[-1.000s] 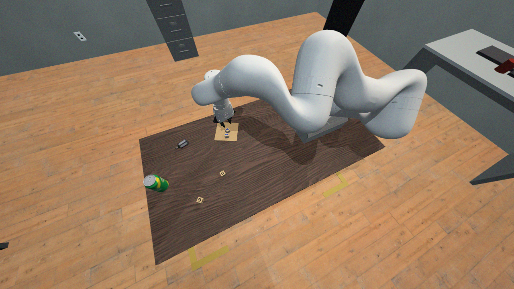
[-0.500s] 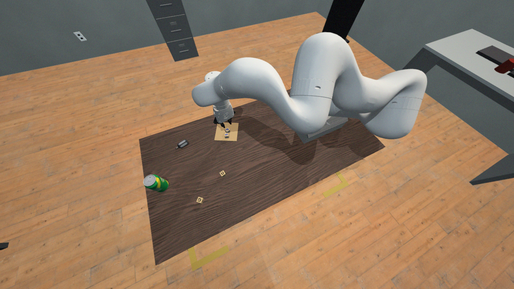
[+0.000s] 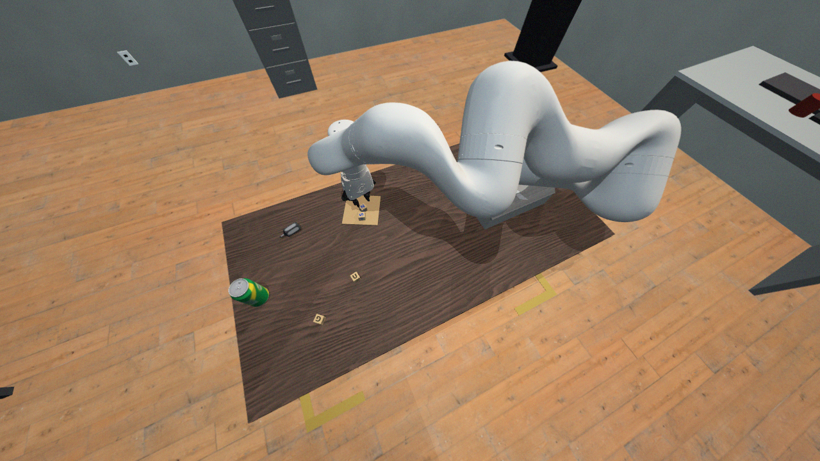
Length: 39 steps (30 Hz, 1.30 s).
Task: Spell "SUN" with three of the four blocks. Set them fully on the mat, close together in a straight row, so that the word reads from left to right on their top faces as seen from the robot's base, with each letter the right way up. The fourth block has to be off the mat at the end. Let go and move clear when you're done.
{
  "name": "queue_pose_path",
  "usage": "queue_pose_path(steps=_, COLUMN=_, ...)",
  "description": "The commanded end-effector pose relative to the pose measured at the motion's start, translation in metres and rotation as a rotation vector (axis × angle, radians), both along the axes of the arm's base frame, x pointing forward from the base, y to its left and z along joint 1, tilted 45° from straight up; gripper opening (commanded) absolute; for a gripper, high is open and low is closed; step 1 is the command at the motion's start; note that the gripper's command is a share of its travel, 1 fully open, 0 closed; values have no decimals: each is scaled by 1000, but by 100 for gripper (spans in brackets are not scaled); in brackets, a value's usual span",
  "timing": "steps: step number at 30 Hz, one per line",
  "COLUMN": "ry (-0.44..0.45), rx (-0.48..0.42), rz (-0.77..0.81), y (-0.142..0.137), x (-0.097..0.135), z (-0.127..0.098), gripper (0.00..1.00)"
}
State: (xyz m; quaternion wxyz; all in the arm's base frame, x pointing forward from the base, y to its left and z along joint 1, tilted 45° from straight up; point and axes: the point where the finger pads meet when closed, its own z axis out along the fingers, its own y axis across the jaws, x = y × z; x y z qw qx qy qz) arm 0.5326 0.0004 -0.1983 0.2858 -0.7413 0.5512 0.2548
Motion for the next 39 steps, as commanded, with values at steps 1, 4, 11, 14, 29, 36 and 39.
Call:
queue_pose_path(steps=1, ry=-2, rx=-1, rz=-1, y=3, x=1, z=-3, gripper=43)
queue_pose_path(steps=4, ry=-2, rx=-1, rz=-1, y=6, x=1, z=-7, gripper=43)
queue_pose_path(steps=11, ry=-2, rx=-1, rz=-1, y=12, x=1, z=-13, gripper=43)
queue_pose_path(steps=14, ry=-2, rx=-1, rz=-1, y=14, x=1, z=-15, gripper=43)
queue_pose_path(steps=29, ry=-2, rx=-1, rz=-1, y=17, x=1, z=-19, gripper=43)
queue_pose_path(steps=36, ry=-2, rx=-1, rz=-1, y=17, x=1, z=-19, gripper=43)
queue_pose_path(steps=39, ry=-2, rx=-1, rz=-1, y=17, x=1, z=-19, gripper=43)
